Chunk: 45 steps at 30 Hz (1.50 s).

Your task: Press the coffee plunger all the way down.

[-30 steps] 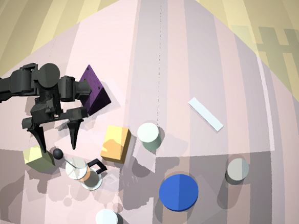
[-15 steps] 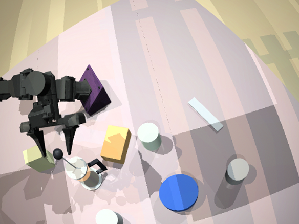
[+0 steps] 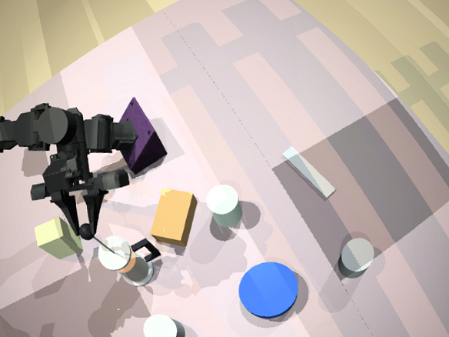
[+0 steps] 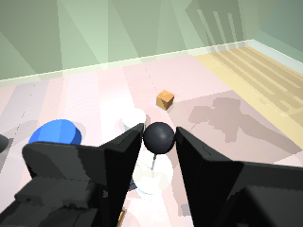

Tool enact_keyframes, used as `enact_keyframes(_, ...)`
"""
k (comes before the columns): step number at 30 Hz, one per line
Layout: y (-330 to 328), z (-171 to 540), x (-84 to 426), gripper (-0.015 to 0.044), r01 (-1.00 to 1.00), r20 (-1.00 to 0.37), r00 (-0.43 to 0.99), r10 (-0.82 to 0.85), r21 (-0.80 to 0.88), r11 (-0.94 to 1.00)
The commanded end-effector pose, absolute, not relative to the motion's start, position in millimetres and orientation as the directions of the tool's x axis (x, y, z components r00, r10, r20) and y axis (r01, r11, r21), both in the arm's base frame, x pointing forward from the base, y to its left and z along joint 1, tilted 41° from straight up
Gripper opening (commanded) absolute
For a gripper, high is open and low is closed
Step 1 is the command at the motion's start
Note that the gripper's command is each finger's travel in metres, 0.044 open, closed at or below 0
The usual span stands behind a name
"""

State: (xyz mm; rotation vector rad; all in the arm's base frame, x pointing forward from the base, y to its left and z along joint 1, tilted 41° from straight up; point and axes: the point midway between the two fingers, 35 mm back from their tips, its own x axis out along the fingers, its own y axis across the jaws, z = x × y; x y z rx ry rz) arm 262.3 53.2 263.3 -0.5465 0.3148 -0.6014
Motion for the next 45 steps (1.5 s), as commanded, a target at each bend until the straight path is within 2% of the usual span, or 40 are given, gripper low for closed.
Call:
enact_keyframes(1, 52, 261, 262, 0.0123, 0.445, -0.122, 0.782, -0.611, -0.577, 0.685)
enact_keyframes(45, 13, 207, 272, 0.0123, 0.437, -0.153, 0.776, -0.612, -0.569, 0.696)
